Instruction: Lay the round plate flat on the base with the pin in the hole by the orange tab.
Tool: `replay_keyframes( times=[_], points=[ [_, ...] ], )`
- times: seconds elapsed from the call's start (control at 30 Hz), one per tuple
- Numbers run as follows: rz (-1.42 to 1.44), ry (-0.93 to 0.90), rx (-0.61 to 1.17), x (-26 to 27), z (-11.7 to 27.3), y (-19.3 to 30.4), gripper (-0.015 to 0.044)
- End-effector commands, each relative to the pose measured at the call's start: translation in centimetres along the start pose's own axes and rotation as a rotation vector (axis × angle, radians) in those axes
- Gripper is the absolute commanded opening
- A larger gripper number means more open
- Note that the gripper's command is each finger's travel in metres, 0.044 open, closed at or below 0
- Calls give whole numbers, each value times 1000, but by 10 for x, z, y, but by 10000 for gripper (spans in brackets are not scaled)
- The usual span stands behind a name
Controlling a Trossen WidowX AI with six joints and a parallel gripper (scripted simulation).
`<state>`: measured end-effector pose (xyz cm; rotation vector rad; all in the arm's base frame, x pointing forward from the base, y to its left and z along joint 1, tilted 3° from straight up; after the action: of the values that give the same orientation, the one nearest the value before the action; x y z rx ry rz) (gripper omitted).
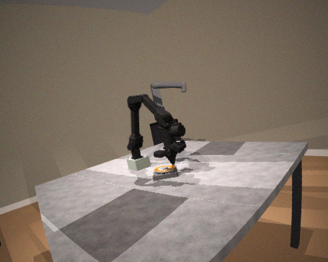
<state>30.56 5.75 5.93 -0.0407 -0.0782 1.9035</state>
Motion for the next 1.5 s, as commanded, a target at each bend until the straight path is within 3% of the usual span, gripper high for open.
replay_keyframes(
  times=[0.0,1.47],
  points=[
    [-2,7,-1,-7,-1,-6,0],
    [-2,11,-2,-47,3,-17,0]
  ],
)
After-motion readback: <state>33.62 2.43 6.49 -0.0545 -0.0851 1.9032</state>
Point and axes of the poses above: the point midway between the two fingers, 35 mm back from their tips, its own z axis back along the fingers, its own x axis across the jaws, y = z × x, the point moved 3 cm from there along z, back along the fingers, and after that the axes turned 15 degrees about z, right-handed, at the moved point
